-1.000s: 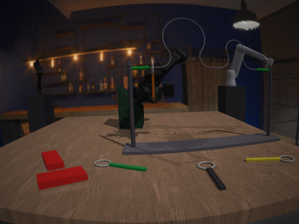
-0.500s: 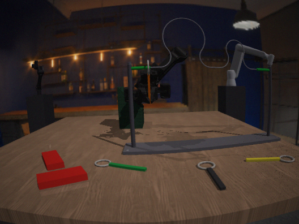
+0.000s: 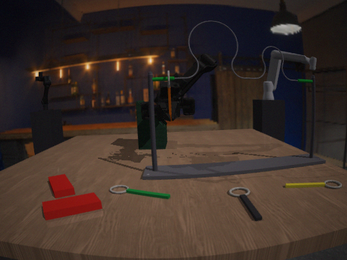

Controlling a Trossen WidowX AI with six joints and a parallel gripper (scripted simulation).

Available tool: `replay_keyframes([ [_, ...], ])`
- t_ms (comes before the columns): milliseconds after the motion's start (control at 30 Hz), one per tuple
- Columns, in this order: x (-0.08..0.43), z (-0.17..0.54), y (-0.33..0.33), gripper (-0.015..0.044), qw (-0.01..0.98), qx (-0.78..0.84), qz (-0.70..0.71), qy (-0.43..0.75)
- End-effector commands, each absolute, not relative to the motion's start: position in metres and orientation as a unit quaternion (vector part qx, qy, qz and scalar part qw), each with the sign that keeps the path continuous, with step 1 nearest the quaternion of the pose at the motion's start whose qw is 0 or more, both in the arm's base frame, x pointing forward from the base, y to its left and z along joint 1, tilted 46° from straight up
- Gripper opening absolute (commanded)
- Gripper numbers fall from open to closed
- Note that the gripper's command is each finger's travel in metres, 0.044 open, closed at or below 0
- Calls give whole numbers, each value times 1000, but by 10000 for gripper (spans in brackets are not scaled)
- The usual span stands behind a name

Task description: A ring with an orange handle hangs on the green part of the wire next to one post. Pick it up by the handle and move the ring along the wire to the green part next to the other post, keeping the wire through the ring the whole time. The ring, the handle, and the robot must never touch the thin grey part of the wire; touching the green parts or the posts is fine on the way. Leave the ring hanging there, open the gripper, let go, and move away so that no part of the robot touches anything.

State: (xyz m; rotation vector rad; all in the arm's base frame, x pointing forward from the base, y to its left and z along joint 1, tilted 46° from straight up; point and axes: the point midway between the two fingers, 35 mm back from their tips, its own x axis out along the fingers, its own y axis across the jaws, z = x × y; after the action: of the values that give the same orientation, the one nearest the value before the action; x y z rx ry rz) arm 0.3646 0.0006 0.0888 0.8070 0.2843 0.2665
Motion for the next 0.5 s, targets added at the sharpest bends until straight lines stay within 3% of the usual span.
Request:
replay_keyframes([
  [0,365,84,4,-150,901,390,128,139],
  [467,365,78,10,-150,901,390,128,139],
])
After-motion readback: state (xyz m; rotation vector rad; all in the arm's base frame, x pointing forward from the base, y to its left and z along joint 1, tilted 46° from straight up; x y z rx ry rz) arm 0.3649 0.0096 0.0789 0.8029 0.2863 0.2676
